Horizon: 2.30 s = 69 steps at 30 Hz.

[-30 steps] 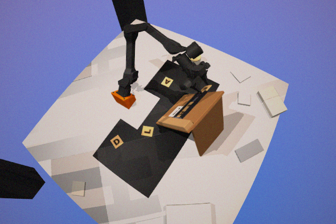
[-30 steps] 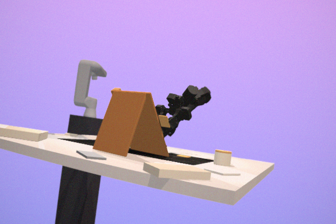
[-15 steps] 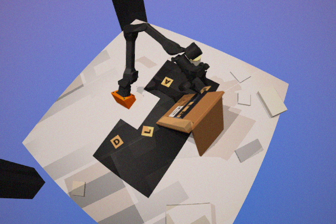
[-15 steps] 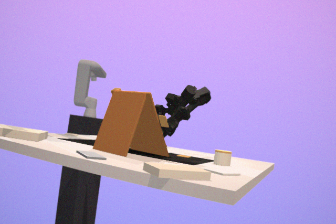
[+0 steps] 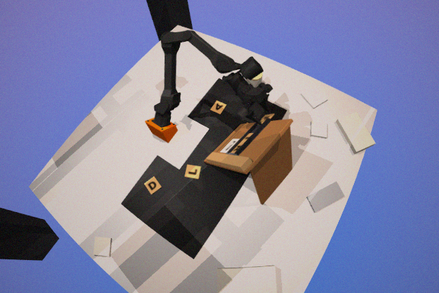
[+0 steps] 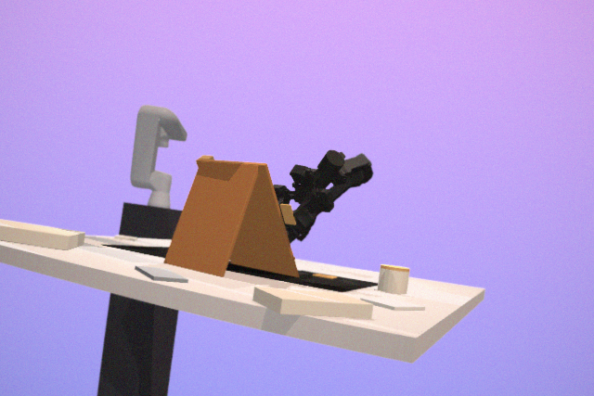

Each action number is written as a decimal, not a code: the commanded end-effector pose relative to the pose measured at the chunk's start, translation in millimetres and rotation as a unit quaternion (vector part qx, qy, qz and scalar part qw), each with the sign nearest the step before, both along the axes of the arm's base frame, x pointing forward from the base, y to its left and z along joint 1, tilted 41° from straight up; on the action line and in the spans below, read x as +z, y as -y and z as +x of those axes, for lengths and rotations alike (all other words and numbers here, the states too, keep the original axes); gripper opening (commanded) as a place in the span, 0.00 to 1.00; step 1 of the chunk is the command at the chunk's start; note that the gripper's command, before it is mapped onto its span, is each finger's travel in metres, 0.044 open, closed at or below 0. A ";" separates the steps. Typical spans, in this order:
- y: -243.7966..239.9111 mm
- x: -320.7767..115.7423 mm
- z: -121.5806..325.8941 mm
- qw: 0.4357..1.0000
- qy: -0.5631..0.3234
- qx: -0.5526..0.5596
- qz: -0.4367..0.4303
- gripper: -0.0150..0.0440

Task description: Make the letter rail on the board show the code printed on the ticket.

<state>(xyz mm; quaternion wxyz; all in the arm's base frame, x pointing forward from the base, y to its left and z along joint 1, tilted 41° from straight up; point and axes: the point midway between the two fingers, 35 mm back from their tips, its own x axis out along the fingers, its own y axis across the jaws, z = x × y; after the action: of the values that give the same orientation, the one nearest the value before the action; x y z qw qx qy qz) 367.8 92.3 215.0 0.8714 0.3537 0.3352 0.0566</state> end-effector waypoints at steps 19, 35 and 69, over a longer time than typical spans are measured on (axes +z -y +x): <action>7.9 -9.6 -2.2 1.000 -0.001 0.003 -0.002 0.25; 14.0 -15.0 -3.2 1.000 -0.001 0.003 -0.002 0.25; 28.8 -27.7 -5.6 1.000 -0.002 0.003 -0.003 0.25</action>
<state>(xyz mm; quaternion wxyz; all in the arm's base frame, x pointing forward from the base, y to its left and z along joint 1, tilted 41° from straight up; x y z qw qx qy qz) 363.8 64.9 191.5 0.8717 0.3525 0.3356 0.0562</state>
